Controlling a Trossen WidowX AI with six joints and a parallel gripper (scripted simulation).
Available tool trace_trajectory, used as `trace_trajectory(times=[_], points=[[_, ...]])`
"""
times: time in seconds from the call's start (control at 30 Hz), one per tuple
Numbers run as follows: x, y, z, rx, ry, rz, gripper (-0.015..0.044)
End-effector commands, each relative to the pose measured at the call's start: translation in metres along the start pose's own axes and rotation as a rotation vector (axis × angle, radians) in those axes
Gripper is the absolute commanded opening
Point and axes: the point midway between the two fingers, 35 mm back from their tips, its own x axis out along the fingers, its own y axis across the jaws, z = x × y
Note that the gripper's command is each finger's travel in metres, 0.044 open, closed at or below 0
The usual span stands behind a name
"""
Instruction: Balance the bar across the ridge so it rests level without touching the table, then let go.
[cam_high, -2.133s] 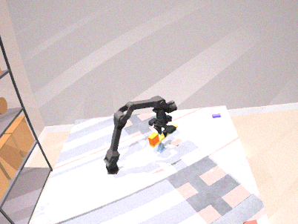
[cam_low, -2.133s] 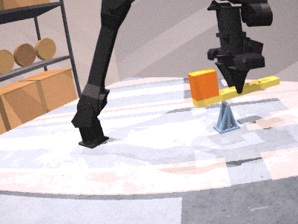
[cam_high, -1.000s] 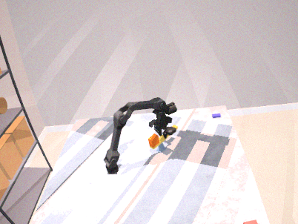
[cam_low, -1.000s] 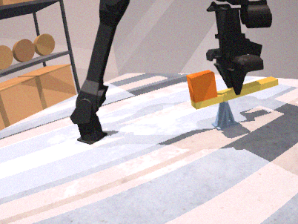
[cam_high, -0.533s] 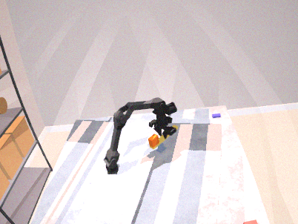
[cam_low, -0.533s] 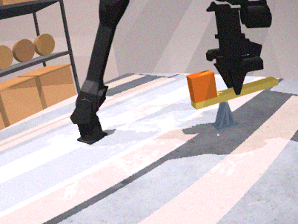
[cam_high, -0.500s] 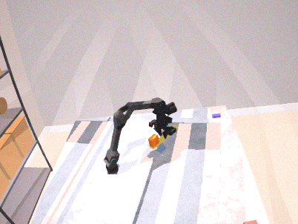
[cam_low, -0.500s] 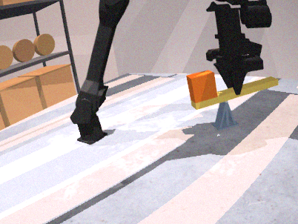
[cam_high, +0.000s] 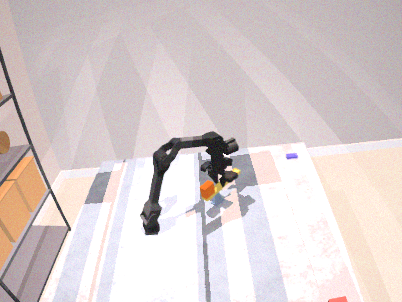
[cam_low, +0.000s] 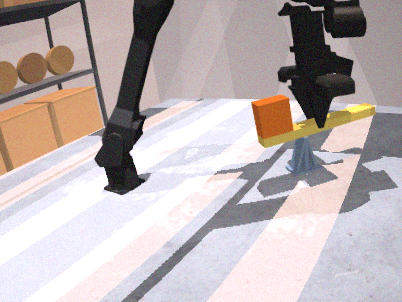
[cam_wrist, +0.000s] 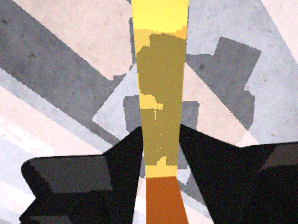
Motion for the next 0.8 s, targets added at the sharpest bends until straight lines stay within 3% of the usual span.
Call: trace_trajectory(times=[0.0, 0.77], points=[[-0.0001, -0.0004, 0.0001, -0.001, -0.004, -0.003, 0.0], [0.0019, -0.0003, 0.0001, -0.001, -0.004, -0.003, 0.0]])
